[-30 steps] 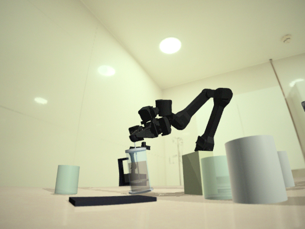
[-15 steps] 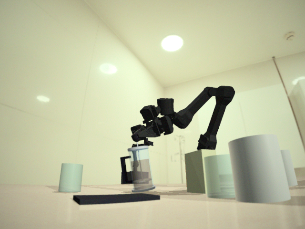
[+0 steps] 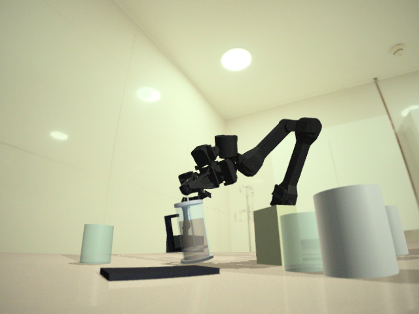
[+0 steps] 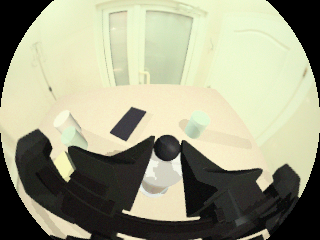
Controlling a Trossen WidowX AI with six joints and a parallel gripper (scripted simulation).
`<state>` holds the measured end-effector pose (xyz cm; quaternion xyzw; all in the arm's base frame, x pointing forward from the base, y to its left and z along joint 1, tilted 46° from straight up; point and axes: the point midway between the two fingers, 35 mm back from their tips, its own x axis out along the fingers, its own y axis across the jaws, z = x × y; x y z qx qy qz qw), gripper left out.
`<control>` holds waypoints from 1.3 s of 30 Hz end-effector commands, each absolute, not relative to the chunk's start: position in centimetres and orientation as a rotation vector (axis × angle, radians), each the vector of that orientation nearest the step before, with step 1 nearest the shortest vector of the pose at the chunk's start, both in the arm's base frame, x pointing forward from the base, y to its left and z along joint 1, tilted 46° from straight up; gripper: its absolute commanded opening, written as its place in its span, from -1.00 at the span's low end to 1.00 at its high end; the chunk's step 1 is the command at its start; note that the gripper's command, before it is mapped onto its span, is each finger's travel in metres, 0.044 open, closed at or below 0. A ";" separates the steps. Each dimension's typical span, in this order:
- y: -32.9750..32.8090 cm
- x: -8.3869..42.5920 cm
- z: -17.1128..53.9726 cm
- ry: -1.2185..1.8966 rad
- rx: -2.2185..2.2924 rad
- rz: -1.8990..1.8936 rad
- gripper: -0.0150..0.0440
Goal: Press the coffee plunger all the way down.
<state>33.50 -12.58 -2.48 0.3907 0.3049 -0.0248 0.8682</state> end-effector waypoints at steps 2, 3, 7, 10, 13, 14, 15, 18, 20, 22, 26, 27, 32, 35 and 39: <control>-12.0 33.5 -3.0 0.659 0.832 -0.043 -0.09; -12.1 33.5 -3.0 0.659 0.832 -0.043 -0.09; -12.1 33.5 -3.0 0.659 0.832 -0.043 -0.09; -12.1 33.6 -3.0 0.659 0.831 -0.043 -0.09; -12.1 33.6 -3.1 0.659 0.831 -0.043 -0.09; -12.1 33.6 -3.1 0.659 0.831 -0.043 -0.09; -12.1 33.6 -3.1 0.659 0.831 -0.043 -0.09; -12.2 33.7 -3.0 0.659 0.831 -0.043 -0.09; -12.1 33.7 -3.1 0.659 0.831 -0.043 -0.09; -12.1 33.7 -3.1 0.659 0.831 -0.043 -0.09; -12.6 33.8 -2.6 0.641 0.821 -0.050 -0.09; -12.6 33.8 -2.6 0.641 0.821 -0.050 -0.09; -12.6 33.8 -2.6 0.641 0.821 -0.050 -0.09; -12.6 33.8 -2.6 0.641 0.821 -0.050 0.18; -12.6 33.8 -2.6 0.641 0.821 -0.050 0.54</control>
